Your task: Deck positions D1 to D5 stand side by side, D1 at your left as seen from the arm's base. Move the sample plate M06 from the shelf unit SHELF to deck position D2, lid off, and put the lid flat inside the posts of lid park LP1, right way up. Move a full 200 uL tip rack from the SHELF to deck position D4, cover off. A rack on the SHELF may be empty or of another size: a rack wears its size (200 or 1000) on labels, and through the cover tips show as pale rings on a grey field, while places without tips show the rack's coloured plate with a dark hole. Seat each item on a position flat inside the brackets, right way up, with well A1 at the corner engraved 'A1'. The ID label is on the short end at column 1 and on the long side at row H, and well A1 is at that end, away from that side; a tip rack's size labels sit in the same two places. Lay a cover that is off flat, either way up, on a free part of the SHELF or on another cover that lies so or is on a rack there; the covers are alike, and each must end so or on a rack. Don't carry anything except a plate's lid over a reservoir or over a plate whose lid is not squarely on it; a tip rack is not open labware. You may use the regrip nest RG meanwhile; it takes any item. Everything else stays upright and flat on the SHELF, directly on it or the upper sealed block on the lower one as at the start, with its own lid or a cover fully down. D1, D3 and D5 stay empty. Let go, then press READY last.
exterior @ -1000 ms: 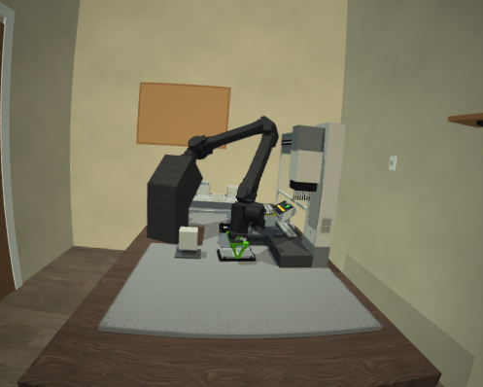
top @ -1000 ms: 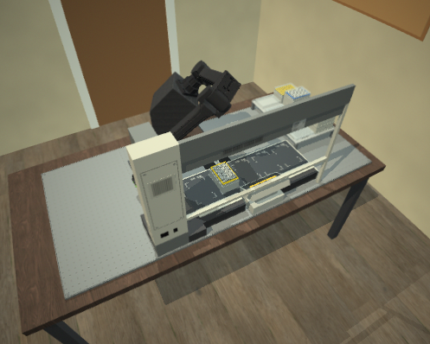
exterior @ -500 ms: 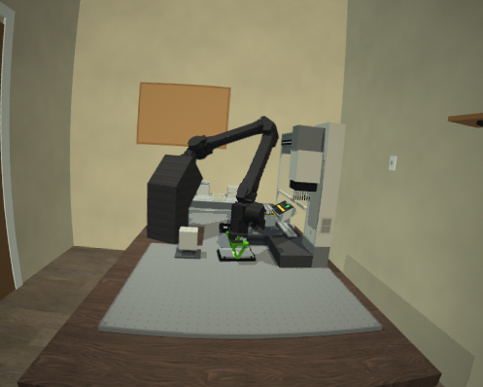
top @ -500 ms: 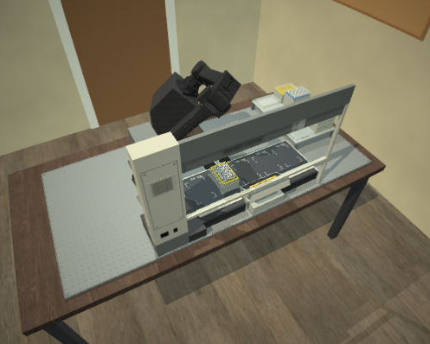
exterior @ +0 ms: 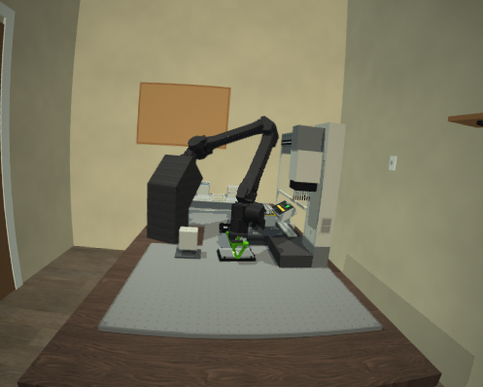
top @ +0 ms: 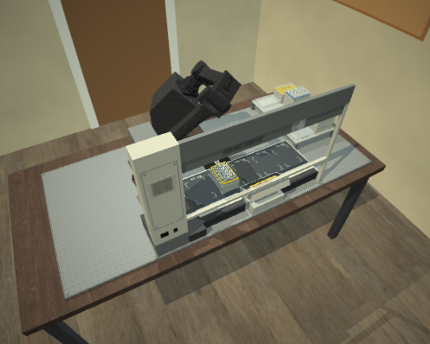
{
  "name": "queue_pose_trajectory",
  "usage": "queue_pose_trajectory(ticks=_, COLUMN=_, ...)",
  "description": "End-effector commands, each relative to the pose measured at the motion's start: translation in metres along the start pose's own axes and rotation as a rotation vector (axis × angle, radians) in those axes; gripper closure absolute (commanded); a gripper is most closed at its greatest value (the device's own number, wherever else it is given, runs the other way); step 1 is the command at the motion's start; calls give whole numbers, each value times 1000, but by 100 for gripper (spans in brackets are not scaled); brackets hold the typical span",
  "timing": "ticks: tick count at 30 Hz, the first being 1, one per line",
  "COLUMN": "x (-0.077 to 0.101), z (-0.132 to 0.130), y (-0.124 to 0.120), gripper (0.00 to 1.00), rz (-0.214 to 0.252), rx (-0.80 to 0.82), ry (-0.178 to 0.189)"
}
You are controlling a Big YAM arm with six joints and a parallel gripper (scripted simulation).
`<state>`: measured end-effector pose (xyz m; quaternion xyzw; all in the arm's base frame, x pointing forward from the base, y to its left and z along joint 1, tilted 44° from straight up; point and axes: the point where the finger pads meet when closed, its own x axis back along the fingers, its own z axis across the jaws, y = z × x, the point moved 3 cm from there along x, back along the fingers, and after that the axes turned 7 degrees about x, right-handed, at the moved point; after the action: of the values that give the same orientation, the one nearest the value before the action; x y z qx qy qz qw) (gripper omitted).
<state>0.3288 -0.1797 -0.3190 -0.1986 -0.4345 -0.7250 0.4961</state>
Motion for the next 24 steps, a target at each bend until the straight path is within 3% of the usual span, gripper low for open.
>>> queue_pose_trajectory(ticks=1, x=1, z=-8, y=9, gripper=0, rz=-15, rx=22, ry=-17)
queue_pose_trajectory(ticks=4, x=1, z=-8, y=9, gripper=0, rz=-15, rx=22, ry=-17)
queue_pose_trajectory(ticks=6, x=19, z=-15, y=14, gripper=0, rz=-30, rx=15, ry=-32)
queue_pose_trajectory(ticks=24, x=43, z=-9, y=7, gripper=0, rz=-23, rx=5, ry=-24)
